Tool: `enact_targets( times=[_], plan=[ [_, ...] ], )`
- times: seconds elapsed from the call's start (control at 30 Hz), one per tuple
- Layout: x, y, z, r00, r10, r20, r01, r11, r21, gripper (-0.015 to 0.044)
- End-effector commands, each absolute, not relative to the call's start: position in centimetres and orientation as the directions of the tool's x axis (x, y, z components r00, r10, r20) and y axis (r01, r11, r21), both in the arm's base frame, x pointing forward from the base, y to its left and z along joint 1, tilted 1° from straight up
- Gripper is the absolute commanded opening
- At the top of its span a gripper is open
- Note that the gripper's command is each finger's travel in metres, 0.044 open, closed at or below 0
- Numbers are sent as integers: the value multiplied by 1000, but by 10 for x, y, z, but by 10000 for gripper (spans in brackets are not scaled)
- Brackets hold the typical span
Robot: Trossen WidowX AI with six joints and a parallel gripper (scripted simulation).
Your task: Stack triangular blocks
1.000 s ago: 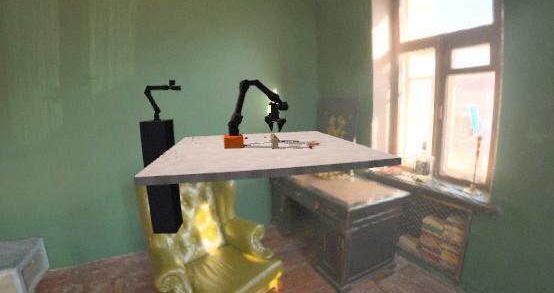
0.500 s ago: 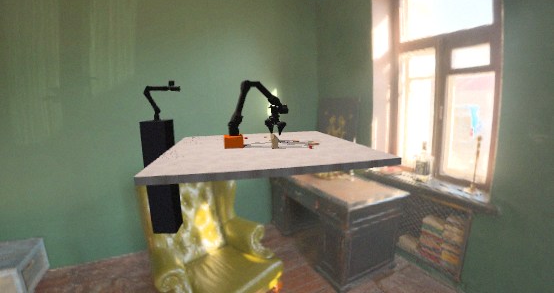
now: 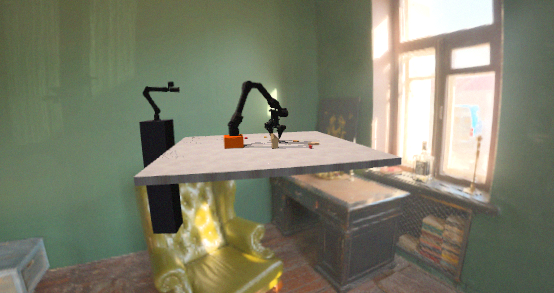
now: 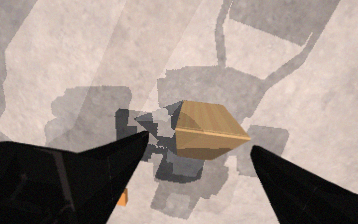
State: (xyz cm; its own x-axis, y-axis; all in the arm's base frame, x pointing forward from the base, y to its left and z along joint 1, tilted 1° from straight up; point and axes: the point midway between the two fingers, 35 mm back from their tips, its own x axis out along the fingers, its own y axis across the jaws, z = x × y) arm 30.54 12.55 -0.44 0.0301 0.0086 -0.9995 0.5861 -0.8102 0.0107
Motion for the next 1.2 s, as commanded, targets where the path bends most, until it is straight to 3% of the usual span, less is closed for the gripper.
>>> enact_targets(
  times=[0.0, 0.37, 0.73, 0.9, 1.07, 1.17],
  plan=[
    [303, 124, -13, 26, 2, -1000, 583, -813, 13, 440],
    [300, 123, -28, 25, 2, -1000, 583, -813, 13, 440],
    [300, 123, -28, 25, 2, -1000, 583, -813, 13, 151],
    [300, 123, -28, 25, 2, -1000, 583, -813, 13, 118],
    [300, 123, -26, 25, 2, -1000, 583, -812, 13, 0],
    [300, 123, -14, 25, 2, -1000, 584, -812, 13, 0]
  ],
)
